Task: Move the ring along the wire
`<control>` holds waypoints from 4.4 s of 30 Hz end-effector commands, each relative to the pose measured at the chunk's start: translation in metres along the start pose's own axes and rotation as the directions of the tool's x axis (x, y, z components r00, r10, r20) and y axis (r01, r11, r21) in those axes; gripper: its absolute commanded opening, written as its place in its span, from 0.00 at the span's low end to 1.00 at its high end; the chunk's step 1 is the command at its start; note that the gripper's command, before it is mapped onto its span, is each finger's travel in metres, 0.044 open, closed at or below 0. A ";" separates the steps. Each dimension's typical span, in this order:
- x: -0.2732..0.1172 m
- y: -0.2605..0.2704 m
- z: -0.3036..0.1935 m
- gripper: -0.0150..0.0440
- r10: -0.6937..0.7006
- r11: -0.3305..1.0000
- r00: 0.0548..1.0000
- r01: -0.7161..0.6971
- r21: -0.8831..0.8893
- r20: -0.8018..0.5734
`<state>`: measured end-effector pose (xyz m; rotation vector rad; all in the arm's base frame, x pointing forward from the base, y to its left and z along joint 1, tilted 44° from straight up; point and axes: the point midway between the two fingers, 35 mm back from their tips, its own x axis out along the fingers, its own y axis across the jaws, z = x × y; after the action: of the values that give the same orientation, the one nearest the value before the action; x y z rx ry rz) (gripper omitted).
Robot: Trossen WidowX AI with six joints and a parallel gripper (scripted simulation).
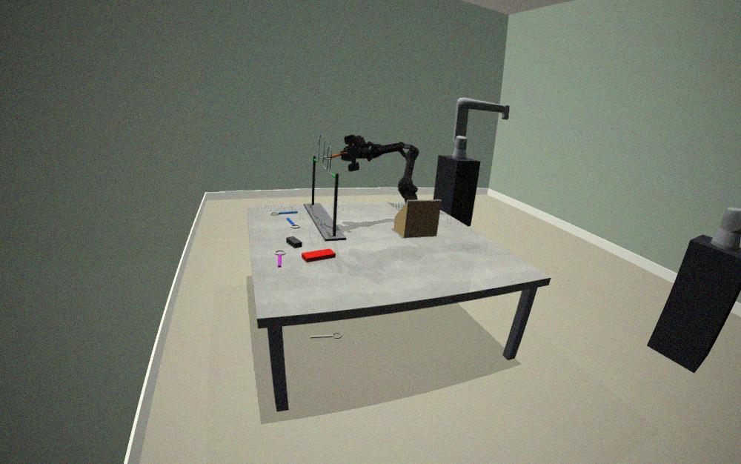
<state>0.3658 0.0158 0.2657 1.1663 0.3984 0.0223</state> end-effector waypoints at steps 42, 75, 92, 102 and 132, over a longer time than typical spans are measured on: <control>-0.006 -0.048 0.022 0.00 -0.341 0.626 0.908 0.412 -0.662 0.243; -0.028 -0.066 0.066 0.00 -0.375 -0.090 0.730 0.585 -0.806 0.571; -0.041 -0.060 0.089 0.00 -0.281 -0.464 0.637 0.564 -0.683 0.718; -0.049 -0.052 0.100 0.00 -0.196 -0.652 0.591 0.517 -0.554 0.783; -0.065 -0.012 0.120 0.00 0.128 -0.967 0.514 0.256 -0.008 0.848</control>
<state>0.3402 -0.1116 0.3097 -1.7218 0.4274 -0.6776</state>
